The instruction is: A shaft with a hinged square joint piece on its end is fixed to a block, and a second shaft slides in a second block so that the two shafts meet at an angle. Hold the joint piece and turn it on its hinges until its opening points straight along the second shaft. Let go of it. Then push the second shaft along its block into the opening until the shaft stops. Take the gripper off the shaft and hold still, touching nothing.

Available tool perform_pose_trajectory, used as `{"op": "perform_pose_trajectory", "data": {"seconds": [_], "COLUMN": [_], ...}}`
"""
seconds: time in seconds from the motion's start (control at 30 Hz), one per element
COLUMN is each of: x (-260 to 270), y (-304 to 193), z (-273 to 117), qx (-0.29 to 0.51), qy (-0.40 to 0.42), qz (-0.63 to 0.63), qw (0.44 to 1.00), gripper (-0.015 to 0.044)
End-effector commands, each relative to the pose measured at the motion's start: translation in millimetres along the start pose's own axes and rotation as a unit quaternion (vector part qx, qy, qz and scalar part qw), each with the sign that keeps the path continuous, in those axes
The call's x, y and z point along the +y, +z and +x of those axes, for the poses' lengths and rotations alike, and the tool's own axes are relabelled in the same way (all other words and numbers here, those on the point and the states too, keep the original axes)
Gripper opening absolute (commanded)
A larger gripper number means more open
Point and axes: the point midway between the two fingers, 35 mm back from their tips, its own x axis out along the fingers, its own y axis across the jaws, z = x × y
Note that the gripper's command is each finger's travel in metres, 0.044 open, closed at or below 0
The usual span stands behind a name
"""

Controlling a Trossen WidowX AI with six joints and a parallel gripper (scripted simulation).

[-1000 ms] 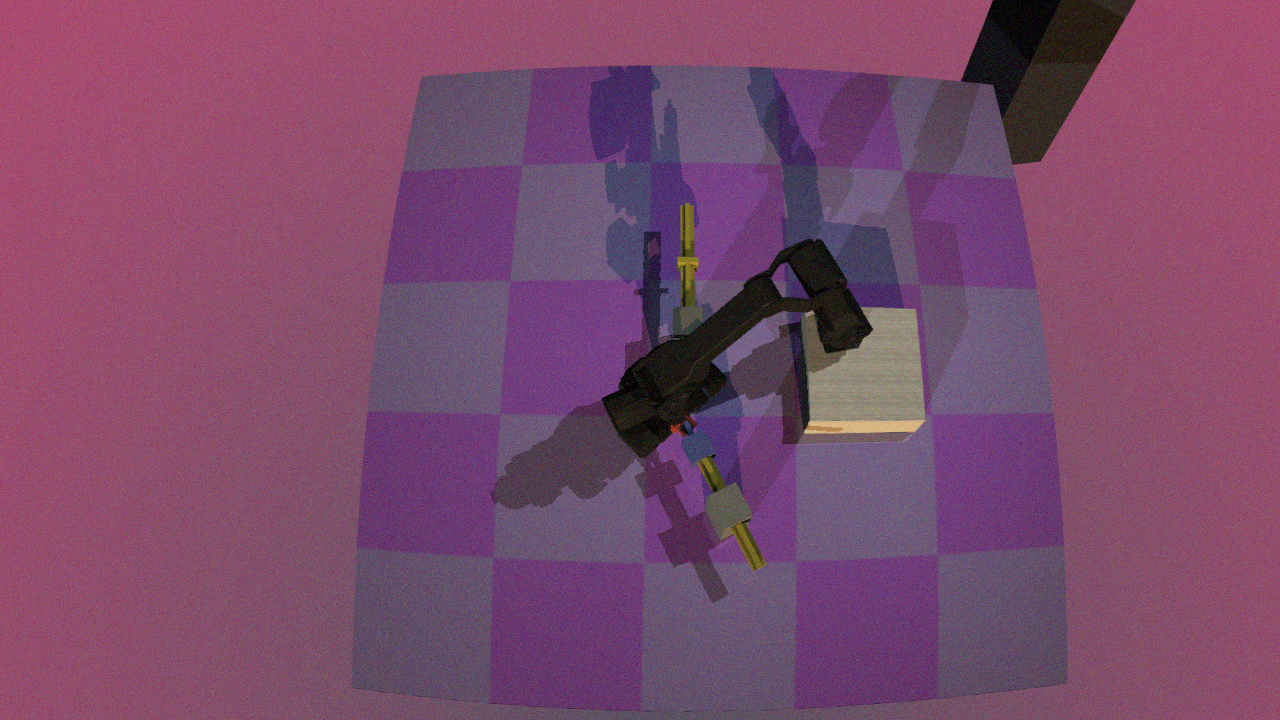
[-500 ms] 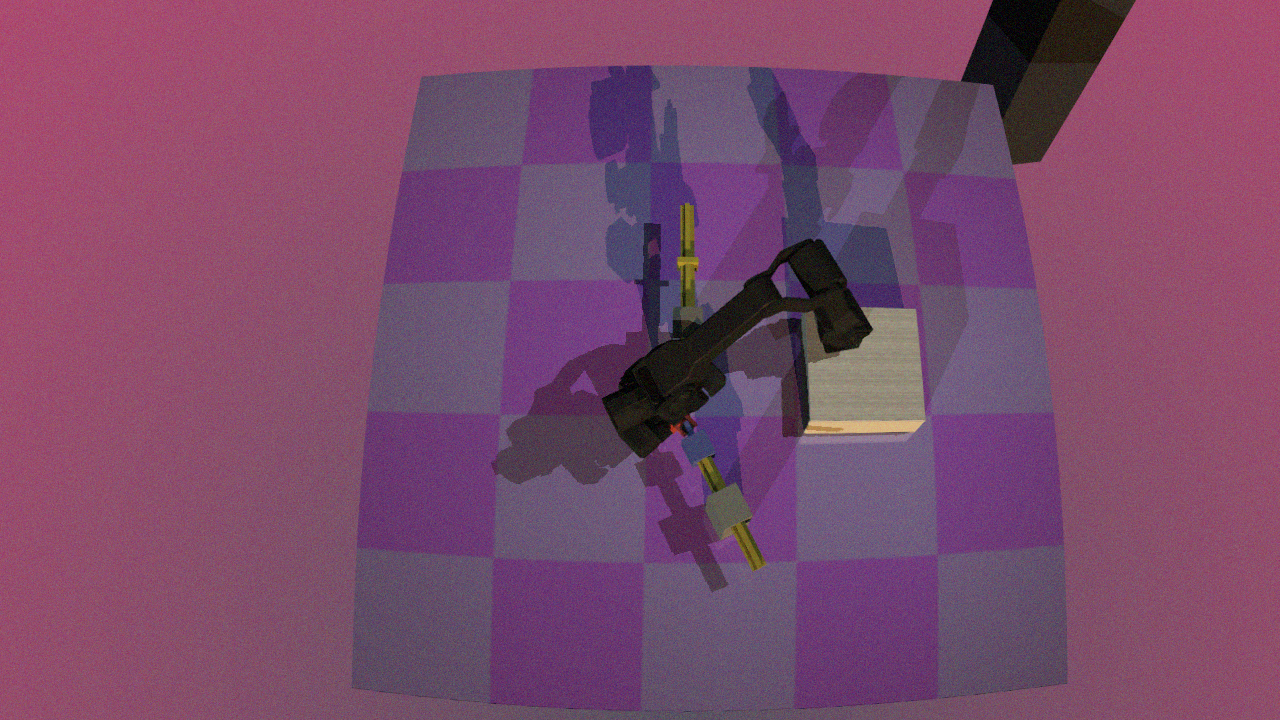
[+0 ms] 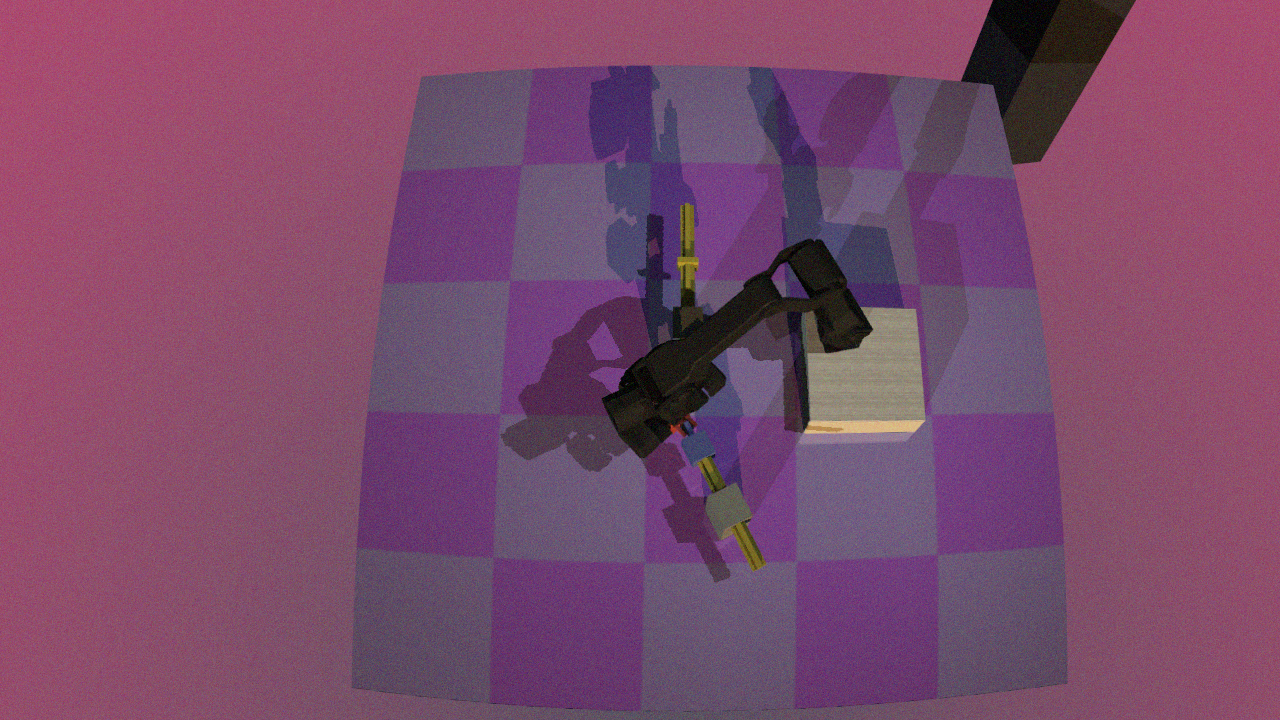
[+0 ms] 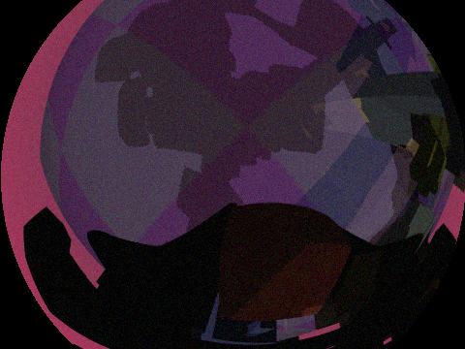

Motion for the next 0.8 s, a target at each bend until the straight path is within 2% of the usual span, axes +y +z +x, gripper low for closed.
{"op": "perform_pose_trajectory", "data": {"seconds": [0.0,0.7,0.77], "x": [0.1,0.1,0.0], "y": [-0.5,-0.5,0.0], "z": [0.4,0.4,0.0], "qx": [0.001,0.001,0.0], "qy": [0.0,0.0,0.0], "qz": [0.002,0.002,0.0], "qw": [1.0,1.0,1.0], "gripper": [0.0182,0.0182,0.0147]}}
